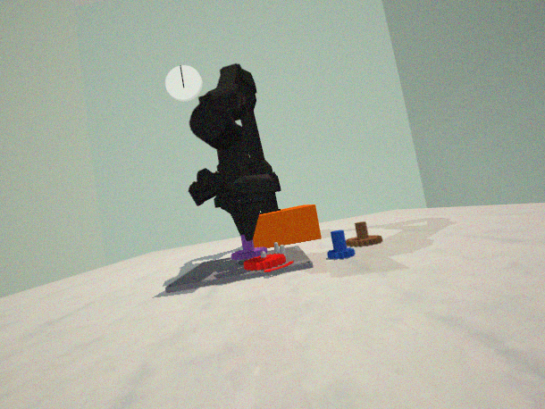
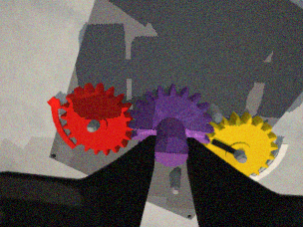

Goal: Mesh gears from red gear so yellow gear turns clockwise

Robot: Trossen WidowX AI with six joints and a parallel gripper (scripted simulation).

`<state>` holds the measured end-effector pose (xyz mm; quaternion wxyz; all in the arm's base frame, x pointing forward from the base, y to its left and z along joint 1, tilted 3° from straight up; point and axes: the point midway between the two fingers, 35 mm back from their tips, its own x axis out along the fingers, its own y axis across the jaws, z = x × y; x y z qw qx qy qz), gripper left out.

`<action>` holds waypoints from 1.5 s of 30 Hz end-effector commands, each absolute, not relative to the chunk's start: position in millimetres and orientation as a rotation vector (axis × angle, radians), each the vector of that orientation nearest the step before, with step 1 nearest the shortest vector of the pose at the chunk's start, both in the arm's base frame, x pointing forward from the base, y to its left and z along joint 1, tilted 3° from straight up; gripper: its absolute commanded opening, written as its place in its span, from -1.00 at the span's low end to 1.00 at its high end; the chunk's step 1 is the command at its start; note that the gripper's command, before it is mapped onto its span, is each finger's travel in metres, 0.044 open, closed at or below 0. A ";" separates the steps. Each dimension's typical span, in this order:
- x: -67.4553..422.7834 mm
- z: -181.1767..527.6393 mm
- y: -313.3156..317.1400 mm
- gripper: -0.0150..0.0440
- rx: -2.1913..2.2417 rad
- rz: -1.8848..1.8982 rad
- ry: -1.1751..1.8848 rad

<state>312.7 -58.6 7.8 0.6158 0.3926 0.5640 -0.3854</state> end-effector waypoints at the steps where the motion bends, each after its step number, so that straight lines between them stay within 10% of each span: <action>1: 313.1 6.7 -58.9 -0.49 0.938 -0.913 1.285; 37: 313.7 -0.1 -57.7 -0.49 0.821 -0.805 1.334; 45: 313.2 5.0 -58.4 -0.02 0.820 -0.804 1.335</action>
